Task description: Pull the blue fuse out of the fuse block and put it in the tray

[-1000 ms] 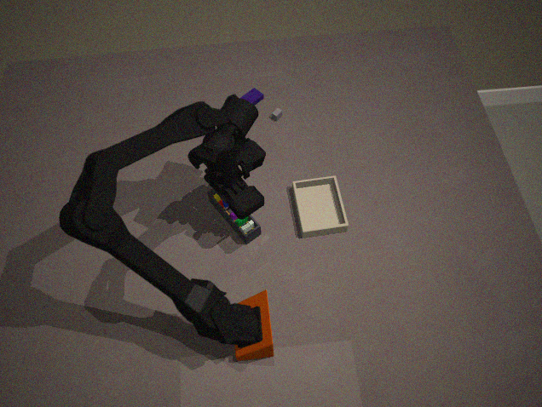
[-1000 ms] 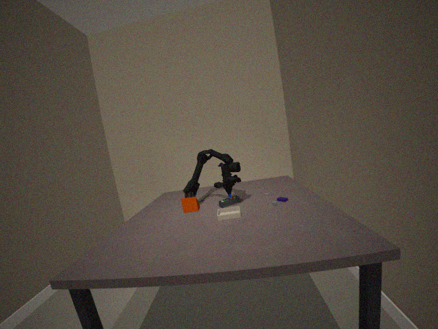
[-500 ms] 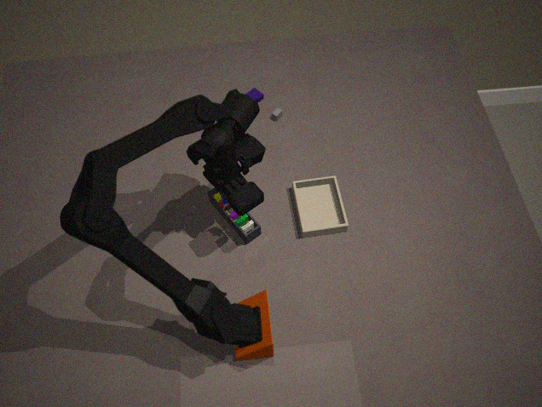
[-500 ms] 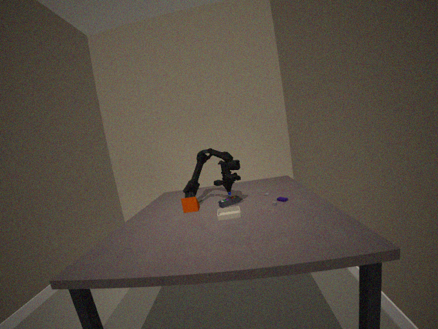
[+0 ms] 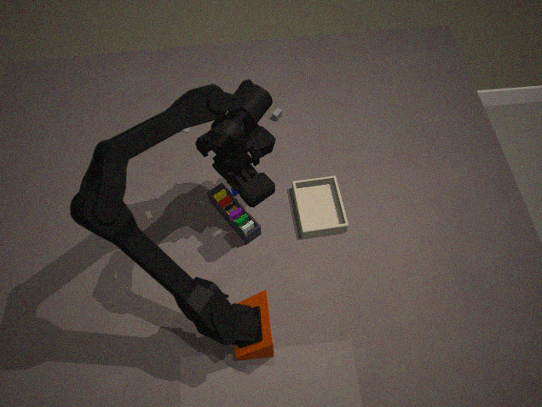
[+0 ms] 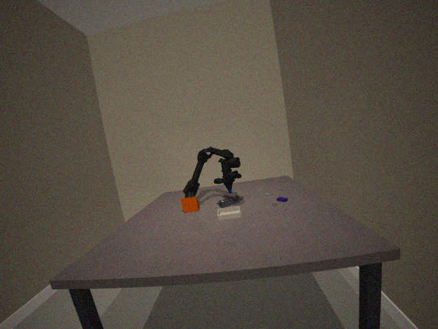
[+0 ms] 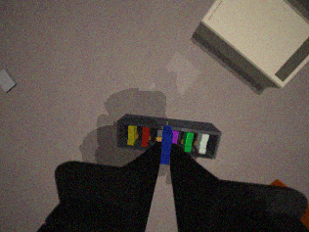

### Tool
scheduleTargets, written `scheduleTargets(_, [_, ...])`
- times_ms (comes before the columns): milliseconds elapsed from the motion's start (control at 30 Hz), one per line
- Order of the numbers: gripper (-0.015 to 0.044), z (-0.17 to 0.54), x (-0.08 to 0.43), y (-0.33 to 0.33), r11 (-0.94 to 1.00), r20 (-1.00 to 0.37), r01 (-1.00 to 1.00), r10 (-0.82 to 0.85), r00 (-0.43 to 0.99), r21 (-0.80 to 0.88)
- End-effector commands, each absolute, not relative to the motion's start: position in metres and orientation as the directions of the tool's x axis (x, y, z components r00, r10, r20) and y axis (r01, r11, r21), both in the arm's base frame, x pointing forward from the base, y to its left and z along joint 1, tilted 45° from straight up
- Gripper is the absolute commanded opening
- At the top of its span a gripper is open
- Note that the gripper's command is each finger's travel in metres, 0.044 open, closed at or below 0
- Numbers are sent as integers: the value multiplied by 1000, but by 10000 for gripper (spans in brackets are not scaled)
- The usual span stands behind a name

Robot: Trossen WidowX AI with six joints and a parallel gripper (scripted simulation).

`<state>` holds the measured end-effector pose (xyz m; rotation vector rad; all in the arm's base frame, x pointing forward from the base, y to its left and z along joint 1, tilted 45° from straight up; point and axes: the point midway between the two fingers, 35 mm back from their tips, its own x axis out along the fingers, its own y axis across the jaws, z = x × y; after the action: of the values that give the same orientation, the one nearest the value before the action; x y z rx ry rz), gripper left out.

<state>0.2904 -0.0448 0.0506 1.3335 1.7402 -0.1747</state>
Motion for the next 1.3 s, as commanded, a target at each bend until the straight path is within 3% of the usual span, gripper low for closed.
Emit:
scheduleTargets(0, [0,35,293,-62,407,-719,829,694,-9,383])
scheduleTargets(867, [0,-72,279,-167,410,-720,827,694,-10,384])
scheduleTargets(1267, [0,-82,278,-162,410,-719,827,695,-10,384])
